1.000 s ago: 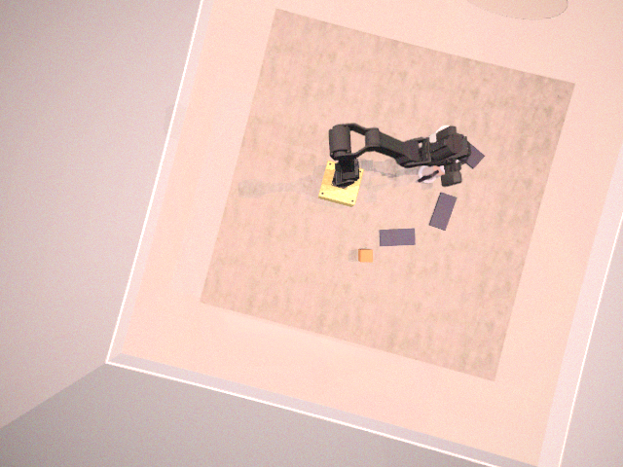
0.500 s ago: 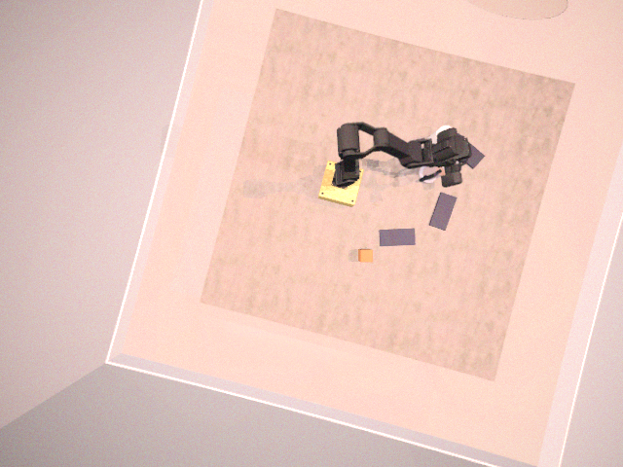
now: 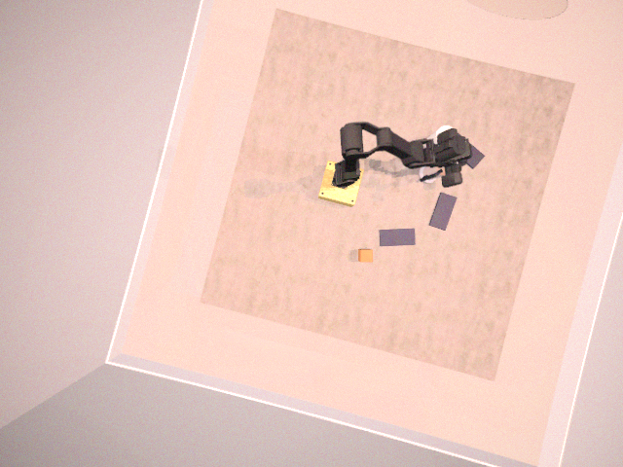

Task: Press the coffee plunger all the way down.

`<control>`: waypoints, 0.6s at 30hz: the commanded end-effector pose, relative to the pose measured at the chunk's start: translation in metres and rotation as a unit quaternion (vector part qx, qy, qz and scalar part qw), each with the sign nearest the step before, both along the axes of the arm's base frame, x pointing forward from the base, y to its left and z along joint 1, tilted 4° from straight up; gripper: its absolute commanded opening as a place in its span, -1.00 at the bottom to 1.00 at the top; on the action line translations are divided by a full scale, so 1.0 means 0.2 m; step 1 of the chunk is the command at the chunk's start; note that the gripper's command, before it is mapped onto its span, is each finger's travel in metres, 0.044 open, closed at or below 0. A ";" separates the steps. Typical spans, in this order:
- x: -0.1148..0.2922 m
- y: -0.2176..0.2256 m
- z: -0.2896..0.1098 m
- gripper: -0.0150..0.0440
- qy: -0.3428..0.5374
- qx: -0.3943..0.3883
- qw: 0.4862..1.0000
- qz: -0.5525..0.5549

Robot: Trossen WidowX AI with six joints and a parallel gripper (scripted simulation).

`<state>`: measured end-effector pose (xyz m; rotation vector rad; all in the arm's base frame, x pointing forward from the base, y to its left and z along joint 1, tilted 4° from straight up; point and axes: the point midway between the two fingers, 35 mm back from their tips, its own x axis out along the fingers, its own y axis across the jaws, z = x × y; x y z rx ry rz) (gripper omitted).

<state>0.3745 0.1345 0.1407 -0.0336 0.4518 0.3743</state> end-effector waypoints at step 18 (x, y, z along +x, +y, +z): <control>0.01 0.01 -0.07 -0.07 0.024 -0.003 1.000 -0.001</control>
